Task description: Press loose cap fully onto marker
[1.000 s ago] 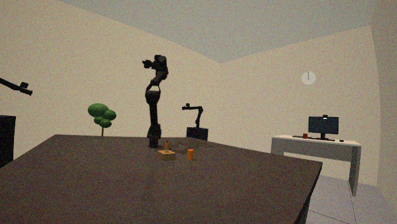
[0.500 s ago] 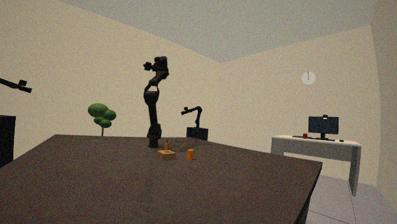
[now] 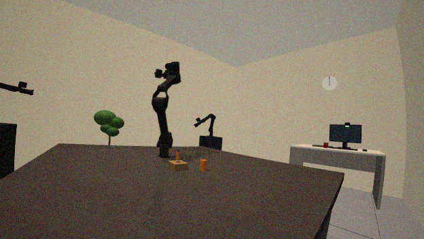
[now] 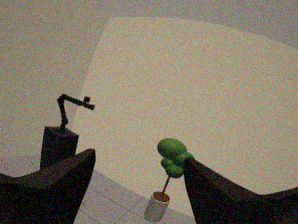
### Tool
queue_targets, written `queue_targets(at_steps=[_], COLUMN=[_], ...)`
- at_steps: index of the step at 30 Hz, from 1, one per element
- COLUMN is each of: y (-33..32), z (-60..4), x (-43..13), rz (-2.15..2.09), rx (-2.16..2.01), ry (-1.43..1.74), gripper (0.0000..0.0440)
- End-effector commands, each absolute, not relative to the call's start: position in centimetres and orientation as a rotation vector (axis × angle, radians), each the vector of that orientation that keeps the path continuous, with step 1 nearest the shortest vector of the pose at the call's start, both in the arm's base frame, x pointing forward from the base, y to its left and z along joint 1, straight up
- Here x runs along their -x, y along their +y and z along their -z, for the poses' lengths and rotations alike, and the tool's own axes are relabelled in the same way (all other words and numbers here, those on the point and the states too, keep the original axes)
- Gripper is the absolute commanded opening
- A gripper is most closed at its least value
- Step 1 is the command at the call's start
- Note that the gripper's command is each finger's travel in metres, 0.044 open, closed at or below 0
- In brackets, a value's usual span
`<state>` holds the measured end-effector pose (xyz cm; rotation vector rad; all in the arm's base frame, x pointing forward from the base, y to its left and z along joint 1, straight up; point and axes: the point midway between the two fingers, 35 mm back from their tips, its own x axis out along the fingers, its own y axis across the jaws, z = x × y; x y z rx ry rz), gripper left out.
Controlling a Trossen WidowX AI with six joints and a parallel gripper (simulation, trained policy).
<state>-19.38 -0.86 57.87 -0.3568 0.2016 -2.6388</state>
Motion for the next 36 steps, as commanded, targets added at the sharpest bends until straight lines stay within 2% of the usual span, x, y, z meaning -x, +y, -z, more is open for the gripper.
queue_targets(at_steps=[1,36], y=[-0.6,4.8], z=[-57.3,-51.0], x=[19.4,20.9], rz=[2.657,2.89], rx=[0.332,0.05], ry=[0.207,0.145], gripper=[0.0305,0.0306])
